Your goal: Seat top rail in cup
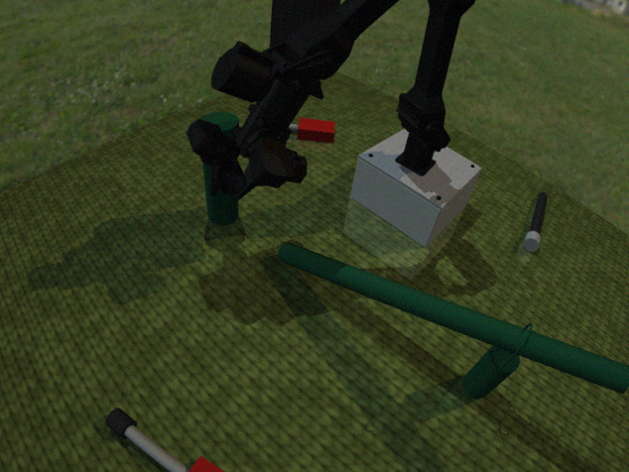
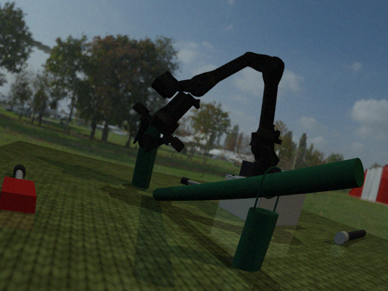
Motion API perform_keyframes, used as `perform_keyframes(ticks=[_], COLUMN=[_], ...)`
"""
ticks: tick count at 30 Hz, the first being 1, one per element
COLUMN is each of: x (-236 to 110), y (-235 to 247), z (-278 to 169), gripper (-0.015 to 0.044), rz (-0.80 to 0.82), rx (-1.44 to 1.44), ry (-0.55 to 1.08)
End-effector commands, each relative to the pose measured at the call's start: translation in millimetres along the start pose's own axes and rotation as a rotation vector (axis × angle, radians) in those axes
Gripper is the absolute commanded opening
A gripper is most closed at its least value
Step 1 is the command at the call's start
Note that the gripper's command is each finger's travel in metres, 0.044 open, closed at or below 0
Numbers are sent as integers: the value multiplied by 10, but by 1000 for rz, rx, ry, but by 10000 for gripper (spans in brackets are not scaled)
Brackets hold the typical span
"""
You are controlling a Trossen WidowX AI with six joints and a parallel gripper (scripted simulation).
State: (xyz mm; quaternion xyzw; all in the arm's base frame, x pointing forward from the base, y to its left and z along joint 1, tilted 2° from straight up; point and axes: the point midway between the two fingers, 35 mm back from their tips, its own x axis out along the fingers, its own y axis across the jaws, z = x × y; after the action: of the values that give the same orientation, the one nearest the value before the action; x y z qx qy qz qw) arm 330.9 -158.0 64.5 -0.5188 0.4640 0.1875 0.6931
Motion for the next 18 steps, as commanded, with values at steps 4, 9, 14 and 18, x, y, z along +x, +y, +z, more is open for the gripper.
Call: perform_keyframes(ticks=[4, 9, 14, 18], x=[-23, -29, -54, -54], y=[54, 64, 109, 109], z=[-9, -10, -16, -16], gripper=[0, 0, 0, 0], rz=[1, 1, 2, 2], rx=[-57, -67, -116, -116], ry=[-29, -35, -63, -63])
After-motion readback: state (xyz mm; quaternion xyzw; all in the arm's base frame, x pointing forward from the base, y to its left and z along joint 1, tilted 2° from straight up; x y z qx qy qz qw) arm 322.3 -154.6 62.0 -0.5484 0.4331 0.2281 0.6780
